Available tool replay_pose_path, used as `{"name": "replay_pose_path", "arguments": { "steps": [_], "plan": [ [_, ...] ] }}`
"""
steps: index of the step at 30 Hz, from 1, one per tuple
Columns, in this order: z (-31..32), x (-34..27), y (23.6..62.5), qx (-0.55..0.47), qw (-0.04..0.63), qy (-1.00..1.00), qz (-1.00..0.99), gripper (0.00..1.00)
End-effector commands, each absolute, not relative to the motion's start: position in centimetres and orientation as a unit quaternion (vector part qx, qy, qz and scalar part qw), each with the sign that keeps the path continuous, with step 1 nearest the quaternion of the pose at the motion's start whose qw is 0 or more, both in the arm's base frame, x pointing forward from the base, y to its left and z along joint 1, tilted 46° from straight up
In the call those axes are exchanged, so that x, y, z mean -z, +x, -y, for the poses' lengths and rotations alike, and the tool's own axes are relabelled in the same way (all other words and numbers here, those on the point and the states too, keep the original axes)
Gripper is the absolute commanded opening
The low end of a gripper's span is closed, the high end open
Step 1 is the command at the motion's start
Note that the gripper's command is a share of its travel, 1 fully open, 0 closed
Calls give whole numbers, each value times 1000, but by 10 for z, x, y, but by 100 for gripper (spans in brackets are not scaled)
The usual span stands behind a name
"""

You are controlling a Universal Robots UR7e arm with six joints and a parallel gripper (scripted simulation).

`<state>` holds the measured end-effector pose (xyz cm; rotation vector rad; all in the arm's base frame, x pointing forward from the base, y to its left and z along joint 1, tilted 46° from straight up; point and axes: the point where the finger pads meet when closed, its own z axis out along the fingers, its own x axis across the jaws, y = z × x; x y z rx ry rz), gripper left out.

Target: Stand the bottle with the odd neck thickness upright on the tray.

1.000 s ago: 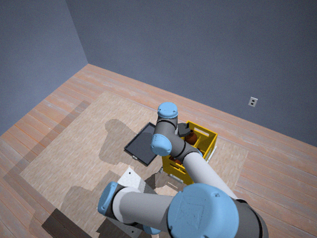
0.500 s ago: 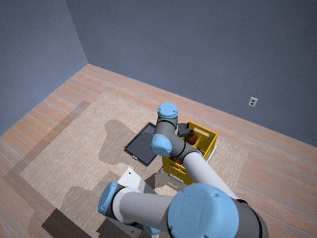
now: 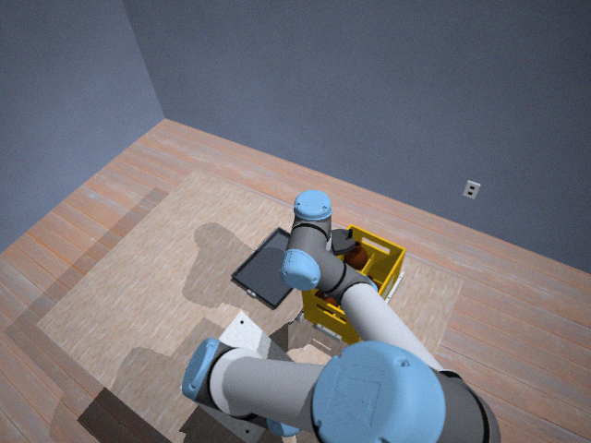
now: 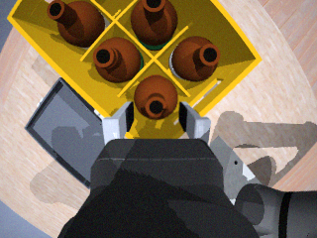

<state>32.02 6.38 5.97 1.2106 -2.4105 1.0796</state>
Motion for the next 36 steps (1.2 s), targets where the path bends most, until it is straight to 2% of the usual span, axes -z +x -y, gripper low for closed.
{"name": "replay_pose_path", "arguments": {
  "steps": [1, 36],
  "plan": [
    [-64, -60, 320, -369, 117, 414, 824, 100],
    [-44, -40, 324, -369, 117, 414, 824, 100]
  ]
}}
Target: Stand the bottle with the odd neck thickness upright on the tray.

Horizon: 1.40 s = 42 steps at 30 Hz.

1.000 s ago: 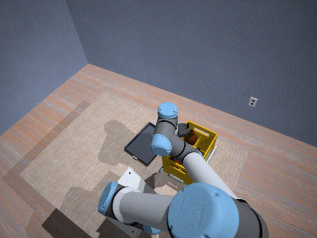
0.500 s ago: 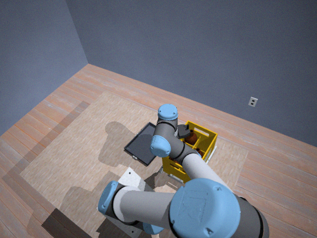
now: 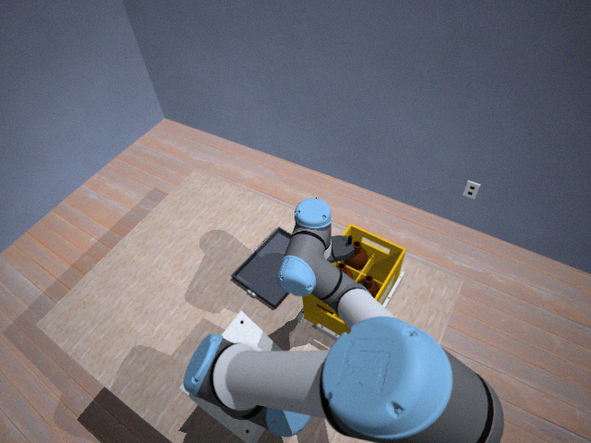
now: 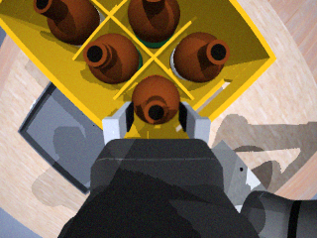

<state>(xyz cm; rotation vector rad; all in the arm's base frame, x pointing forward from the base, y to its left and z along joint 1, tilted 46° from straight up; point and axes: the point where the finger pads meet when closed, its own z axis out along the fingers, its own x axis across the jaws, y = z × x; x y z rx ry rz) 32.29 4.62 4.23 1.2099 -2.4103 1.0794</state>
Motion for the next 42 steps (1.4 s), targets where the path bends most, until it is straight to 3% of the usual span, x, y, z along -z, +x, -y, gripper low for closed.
{"name": "replay_pose_path", "arguments": {
  "steps": [1, 42],
  "plan": [
    [-43, -39, 324, -369, 117, 414, 824, 100],
    [-37, -33, 325, -369, 117, 414, 824, 100]
  ]
}}
